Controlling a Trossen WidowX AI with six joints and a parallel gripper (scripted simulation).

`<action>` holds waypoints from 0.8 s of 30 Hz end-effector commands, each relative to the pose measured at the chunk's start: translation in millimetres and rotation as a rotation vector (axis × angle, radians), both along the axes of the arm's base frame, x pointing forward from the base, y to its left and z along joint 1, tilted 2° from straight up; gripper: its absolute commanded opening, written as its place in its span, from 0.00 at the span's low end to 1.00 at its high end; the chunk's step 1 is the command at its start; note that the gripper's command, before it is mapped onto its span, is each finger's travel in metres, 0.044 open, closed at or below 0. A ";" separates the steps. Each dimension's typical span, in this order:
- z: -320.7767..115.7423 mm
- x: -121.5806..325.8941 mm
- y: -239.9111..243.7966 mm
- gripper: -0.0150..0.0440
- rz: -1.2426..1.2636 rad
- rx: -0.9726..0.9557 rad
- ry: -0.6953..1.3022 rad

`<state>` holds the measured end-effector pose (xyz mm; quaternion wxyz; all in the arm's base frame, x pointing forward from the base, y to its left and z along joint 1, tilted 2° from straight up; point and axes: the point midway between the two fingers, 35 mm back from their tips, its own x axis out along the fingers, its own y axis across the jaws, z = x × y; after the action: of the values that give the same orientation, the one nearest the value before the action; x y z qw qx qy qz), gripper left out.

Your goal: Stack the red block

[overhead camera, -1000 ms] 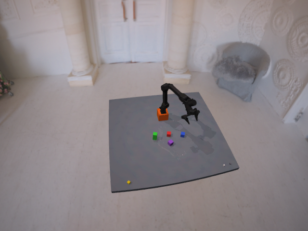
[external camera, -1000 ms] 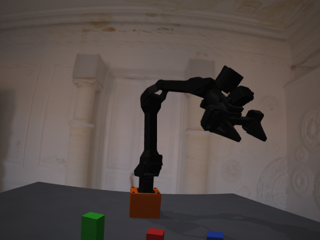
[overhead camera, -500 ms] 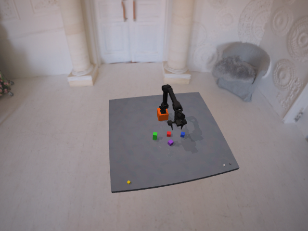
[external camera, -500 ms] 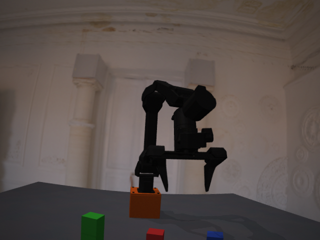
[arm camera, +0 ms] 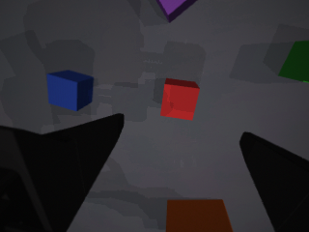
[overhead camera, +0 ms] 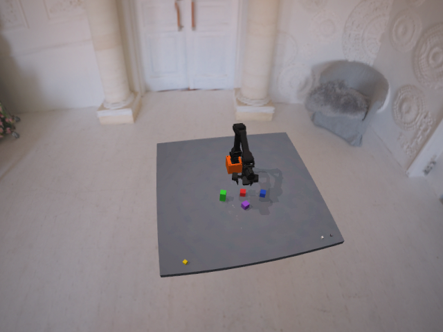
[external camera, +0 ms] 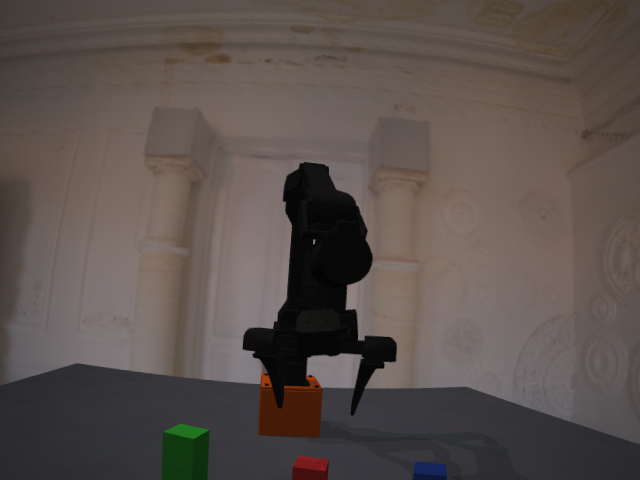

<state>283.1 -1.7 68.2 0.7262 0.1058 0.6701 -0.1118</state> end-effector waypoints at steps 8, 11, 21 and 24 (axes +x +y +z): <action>-56.3 0.2 -0.4 1.00 -0.006 0.005 0.010; -56.9 -0.4 -0.8 1.00 -0.006 0.005 0.010; -70.3 1.2 -1.0 1.00 -0.006 0.005 0.010; -75.3 1.7 -1.1 1.00 -0.006 0.005 0.010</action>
<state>285.7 -3.3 -1.1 0.7244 0.1083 0.6712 -0.1143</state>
